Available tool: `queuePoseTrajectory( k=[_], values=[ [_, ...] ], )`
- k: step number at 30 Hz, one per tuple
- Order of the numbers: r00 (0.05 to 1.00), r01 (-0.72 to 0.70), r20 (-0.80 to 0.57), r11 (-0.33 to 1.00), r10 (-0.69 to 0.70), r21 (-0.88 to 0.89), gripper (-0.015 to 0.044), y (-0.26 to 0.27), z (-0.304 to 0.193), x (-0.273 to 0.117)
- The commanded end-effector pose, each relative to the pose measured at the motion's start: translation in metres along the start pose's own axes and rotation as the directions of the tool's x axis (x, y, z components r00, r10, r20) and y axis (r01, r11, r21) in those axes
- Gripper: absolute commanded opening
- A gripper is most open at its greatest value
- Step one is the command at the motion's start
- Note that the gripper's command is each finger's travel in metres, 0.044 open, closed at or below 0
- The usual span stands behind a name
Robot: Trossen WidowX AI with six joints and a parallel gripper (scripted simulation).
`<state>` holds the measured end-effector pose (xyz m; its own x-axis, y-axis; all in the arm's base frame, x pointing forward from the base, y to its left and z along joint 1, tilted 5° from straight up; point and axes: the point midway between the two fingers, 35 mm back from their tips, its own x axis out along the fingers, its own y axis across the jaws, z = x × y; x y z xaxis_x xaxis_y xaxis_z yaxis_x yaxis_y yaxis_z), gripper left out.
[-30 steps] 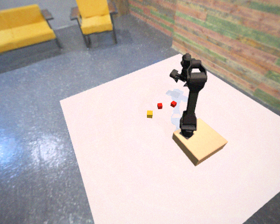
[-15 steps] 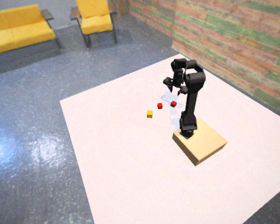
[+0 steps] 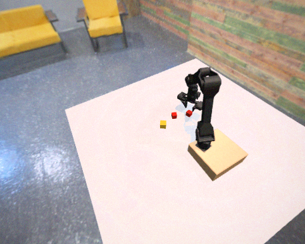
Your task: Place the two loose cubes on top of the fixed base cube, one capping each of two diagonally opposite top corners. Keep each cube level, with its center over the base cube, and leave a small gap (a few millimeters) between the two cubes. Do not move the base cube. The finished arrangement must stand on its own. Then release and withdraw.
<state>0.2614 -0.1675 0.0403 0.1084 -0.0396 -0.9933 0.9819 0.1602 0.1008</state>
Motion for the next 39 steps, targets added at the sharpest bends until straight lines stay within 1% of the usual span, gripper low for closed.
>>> queuePoseTrajectory(
  k=[1,22,28,33,39],
  values=[
    [1.0,0.01,-0.005,1.0,-0.01,0.006,0.0265,-0.003,-0.002,0.006],
    [1.0,0.01,-0.005,1.0,-0.01,0.006,0.0265,-0.003,-0.002,0.038],
    [1.0,0.01,-0.005,1.0,-0.01,0.006,0.0108,-0.003,-0.002,0.038],
    [1.0,0.01,-0.005,1.0,-0.01,0.006,0.0105,-0.003,-0.002,0.036],
    [1.0,0.01,-0.005,1.0,-0.01,0.006,0.0105,0.0,0.0,0.018]
  ],
)
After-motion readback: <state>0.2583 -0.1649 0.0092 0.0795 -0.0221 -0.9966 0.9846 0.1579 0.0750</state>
